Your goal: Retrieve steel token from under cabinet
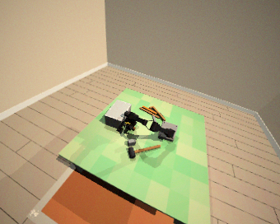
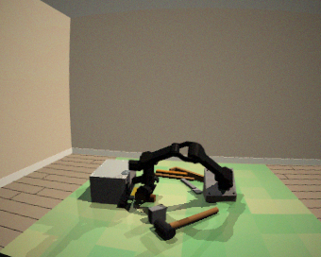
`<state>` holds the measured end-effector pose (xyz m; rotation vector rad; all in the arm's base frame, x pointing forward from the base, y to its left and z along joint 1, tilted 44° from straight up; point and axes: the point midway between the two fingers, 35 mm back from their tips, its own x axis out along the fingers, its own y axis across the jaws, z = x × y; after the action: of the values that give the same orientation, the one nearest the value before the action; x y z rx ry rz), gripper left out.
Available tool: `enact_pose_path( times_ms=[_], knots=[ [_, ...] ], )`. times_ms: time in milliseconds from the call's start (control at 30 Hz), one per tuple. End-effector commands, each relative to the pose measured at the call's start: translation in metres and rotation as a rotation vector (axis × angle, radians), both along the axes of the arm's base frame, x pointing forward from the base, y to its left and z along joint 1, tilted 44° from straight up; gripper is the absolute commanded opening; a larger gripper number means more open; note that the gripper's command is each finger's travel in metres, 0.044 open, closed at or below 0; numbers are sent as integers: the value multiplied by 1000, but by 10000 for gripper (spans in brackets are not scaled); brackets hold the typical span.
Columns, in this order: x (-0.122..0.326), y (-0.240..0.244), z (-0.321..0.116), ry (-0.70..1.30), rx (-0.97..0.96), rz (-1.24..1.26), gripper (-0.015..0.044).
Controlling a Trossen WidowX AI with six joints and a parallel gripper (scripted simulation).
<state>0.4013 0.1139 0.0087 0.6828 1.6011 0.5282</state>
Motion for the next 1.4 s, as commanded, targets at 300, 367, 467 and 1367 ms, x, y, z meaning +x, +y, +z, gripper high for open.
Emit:
enact_pose_path(
  times_ms=[300,367,467,1367],
  knots=[
    [-4,-14,-14,3,-10,0,0],
    [-4,-16,-16,3,-10,0,0],
    [-5,-18,-18,3,-10,0,0],
    [-9,-36,-35,4,-11,0,0]
  ],
)
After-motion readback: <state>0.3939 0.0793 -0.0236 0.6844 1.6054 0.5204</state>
